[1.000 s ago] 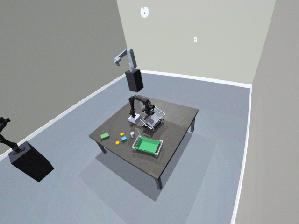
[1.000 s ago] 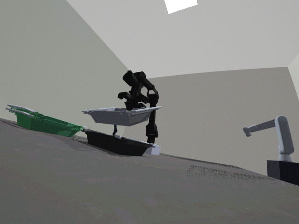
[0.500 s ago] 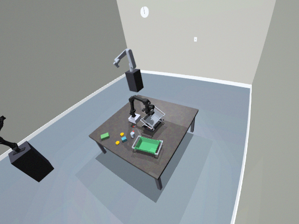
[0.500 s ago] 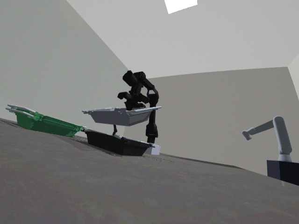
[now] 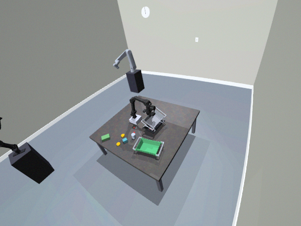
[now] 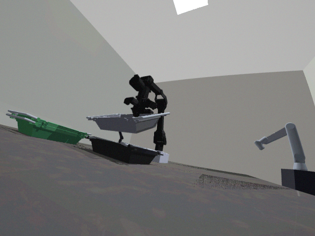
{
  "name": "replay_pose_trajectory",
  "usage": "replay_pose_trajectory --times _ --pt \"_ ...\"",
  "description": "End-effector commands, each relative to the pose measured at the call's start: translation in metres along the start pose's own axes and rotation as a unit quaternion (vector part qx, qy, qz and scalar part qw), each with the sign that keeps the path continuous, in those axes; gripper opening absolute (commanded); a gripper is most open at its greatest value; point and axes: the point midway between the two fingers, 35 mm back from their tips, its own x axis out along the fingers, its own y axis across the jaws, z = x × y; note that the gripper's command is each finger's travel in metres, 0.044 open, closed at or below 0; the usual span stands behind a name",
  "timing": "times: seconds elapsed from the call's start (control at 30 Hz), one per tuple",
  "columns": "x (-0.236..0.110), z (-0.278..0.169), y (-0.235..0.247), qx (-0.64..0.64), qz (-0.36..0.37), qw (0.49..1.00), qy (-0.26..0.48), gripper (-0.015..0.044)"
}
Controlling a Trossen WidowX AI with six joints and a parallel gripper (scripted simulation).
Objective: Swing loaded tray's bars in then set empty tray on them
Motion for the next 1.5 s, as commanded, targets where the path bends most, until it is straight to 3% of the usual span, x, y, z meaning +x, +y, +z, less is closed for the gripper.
replay_pose_trajectory --times 0.0,1.47 --pt "-0.001 -0.001 -0.003 -0.001 -0.011 1.000 0.001 0.0000" --pt "0.049 0.001 0.010 -0.001 -0.010 1.000 0.001 0.0000"
